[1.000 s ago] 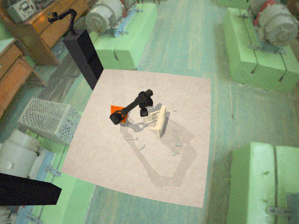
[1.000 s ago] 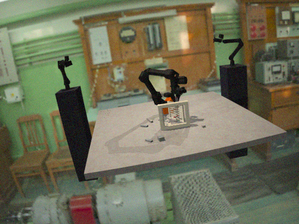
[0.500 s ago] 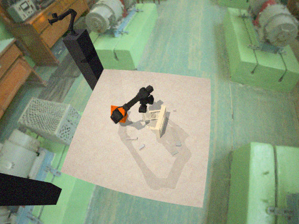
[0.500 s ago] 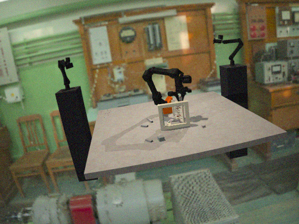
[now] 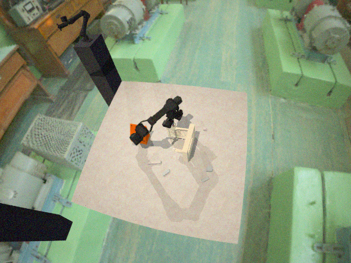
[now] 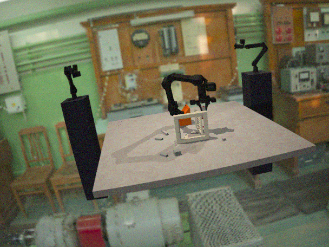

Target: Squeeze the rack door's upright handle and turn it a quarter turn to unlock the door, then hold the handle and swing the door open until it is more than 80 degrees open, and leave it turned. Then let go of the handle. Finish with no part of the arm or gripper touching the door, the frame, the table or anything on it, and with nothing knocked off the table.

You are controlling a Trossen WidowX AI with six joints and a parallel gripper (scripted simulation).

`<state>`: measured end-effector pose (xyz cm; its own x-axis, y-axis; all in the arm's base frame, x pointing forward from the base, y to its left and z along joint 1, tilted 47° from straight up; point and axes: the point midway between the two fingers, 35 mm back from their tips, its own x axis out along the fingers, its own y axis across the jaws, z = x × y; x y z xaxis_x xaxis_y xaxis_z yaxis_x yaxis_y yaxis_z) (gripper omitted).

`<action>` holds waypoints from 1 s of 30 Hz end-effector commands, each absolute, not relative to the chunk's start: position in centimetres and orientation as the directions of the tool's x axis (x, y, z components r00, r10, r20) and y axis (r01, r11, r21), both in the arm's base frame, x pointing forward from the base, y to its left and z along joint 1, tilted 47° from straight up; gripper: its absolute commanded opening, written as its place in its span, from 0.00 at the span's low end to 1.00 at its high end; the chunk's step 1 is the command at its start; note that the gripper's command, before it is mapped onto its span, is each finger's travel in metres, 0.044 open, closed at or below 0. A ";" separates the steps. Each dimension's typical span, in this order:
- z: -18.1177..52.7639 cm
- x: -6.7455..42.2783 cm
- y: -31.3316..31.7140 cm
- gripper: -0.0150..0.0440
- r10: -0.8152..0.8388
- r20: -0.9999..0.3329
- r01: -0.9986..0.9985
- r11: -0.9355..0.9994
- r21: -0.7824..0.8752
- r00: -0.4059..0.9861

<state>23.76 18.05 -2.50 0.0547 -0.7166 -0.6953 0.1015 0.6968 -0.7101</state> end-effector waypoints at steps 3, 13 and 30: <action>-3.3 24.2 18.8 0.28 -0.718 -0.695 0.188 0.690 -0.699 0.052; -3.4 24.2 18.8 0.28 -0.718 -0.695 0.191 0.690 -0.698 0.052; -3.1 24.2 19.1 0.74 -0.717 -0.695 0.190 0.691 -0.697 0.053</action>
